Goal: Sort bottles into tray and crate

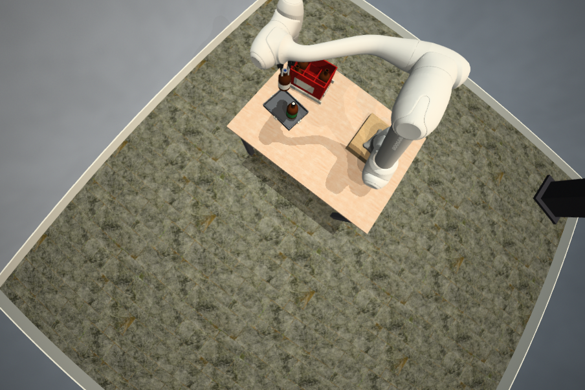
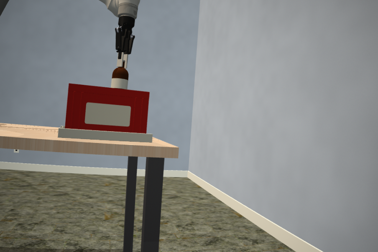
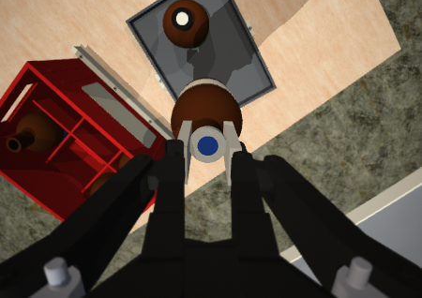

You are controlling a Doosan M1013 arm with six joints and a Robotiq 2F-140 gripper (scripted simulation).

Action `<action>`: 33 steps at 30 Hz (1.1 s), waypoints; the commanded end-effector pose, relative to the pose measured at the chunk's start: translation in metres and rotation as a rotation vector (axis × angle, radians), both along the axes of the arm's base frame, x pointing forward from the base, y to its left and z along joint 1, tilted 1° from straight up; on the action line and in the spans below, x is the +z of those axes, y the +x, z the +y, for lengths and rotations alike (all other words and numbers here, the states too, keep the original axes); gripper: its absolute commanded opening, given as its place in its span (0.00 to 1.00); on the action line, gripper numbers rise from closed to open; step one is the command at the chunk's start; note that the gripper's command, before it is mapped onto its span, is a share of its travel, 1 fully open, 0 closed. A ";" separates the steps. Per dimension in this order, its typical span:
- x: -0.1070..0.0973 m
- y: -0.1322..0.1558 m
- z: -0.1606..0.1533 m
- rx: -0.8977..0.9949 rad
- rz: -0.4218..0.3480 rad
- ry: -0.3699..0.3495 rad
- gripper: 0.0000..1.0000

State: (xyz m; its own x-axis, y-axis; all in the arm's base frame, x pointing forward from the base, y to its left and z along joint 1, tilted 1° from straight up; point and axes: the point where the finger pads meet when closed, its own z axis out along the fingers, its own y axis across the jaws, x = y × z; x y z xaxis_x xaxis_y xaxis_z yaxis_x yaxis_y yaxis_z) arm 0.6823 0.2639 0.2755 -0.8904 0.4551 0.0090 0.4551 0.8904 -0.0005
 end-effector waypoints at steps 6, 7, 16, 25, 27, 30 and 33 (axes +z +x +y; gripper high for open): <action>0.000 -0.002 0.010 0.000 0.000 0.000 0.00; 0.000 -0.002 0.011 0.000 0.000 0.000 0.00; 0.000 -0.004 0.023 0.000 0.000 0.000 0.00; -0.008 -0.005 0.027 0.000 0.000 0.000 0.00; -0.012 -0.005 0.027 0.000 0.000 0.000 0.00; -0.018 -0.005 0.027 0.000 0.000 0.000 0.00; -0.024 -0.006 0.028 0.000 0.000 0.000 0.00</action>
State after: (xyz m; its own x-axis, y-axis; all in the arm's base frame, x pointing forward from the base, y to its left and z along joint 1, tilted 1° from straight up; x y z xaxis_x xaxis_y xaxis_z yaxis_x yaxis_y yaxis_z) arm 0.6770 0.2913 0.2567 -0.8903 0.4552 0.0090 0.4552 0.8904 -0.0006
